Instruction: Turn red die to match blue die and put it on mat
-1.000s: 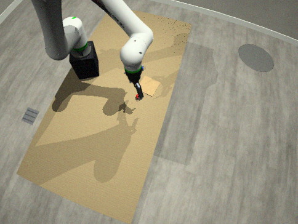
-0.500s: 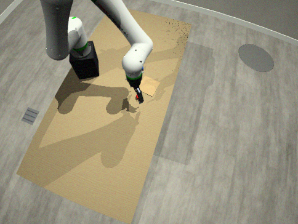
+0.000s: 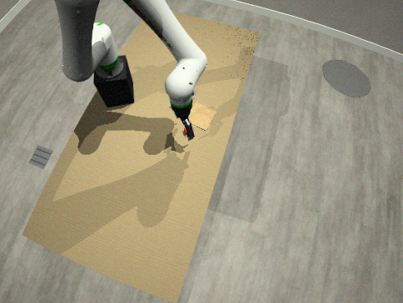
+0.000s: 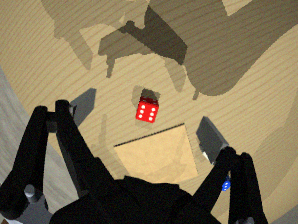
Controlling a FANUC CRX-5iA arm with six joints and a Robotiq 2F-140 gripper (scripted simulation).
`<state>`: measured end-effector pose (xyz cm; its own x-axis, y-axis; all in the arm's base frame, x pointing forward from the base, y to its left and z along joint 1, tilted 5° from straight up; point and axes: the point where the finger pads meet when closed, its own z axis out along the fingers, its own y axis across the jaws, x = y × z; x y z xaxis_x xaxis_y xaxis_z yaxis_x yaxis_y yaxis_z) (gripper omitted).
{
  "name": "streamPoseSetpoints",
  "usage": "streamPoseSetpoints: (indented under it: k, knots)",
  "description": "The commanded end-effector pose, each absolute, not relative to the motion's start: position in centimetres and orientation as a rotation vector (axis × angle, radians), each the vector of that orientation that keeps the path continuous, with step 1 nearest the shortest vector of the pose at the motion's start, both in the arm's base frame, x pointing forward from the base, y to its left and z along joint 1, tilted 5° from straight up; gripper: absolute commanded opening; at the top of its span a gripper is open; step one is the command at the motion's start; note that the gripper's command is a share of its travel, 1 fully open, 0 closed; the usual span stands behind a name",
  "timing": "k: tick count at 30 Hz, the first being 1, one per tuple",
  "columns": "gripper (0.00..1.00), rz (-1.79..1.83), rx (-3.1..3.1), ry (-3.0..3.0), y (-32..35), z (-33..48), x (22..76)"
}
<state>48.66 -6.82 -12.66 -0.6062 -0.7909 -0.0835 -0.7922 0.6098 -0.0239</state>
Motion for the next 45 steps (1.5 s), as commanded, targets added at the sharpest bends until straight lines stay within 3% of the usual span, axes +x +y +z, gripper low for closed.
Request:
streamPoseSetpoints:
  k: [1,27,45]
  knots:
    - [1.0,0.023,-1.351,2.741,-6.8,-12.7,48.7]
    - [1.0,0.023,-1.351,2.741,-6.3,-12.6,48.3]
    - [1.0,0.023,-1.351,2.741,3.6,-12.6,41.8]
